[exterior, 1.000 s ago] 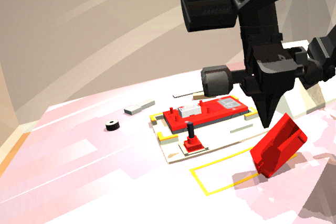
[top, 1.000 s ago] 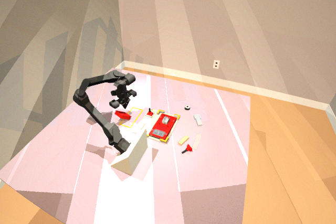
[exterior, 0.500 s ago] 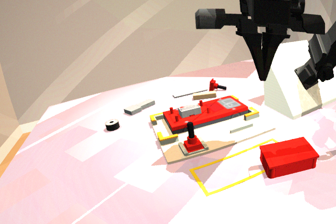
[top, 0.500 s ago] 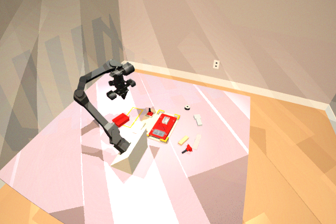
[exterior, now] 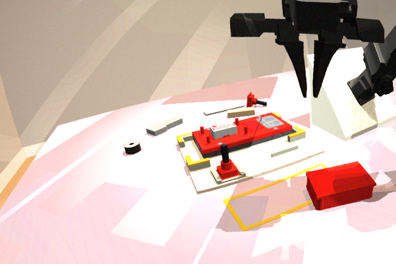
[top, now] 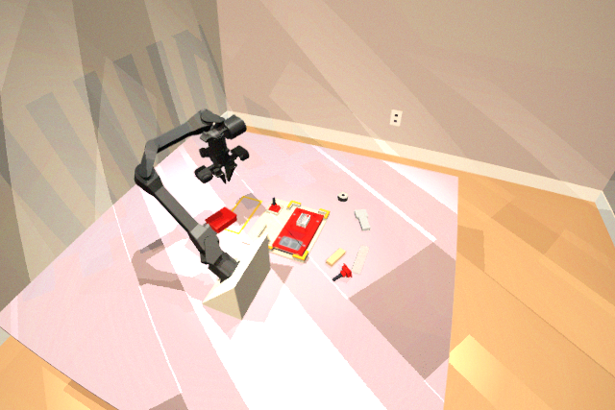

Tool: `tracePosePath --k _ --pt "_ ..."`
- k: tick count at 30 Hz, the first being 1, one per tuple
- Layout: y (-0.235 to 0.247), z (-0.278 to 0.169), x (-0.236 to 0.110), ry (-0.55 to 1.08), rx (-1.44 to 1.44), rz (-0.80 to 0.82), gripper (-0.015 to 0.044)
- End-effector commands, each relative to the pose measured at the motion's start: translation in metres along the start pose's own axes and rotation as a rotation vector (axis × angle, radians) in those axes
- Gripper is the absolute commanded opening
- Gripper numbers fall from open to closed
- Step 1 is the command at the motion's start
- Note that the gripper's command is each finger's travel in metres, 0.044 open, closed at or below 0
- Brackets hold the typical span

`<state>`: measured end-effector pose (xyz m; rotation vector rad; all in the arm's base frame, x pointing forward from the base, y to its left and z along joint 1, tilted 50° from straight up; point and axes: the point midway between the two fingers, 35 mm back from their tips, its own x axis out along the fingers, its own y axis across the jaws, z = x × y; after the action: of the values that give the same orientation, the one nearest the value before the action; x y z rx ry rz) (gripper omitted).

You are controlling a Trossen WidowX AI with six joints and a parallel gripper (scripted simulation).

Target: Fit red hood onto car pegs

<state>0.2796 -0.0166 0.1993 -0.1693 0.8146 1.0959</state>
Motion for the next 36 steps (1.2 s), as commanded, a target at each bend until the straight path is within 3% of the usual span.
tracePosePath --k 1,13,25,36 --pt "0.006 0.0 0.008 0.003 0.137 0.012 0.0131" --pt "0.028 -0.001 0.038 0.033 0.779 0.046 0.044" --pt "0.053 -0.01 0.066 0.087 1.411 0.064 0.044" --pt "0.054 -0.009 0.069 0.091 1.445 0.064 0.044"
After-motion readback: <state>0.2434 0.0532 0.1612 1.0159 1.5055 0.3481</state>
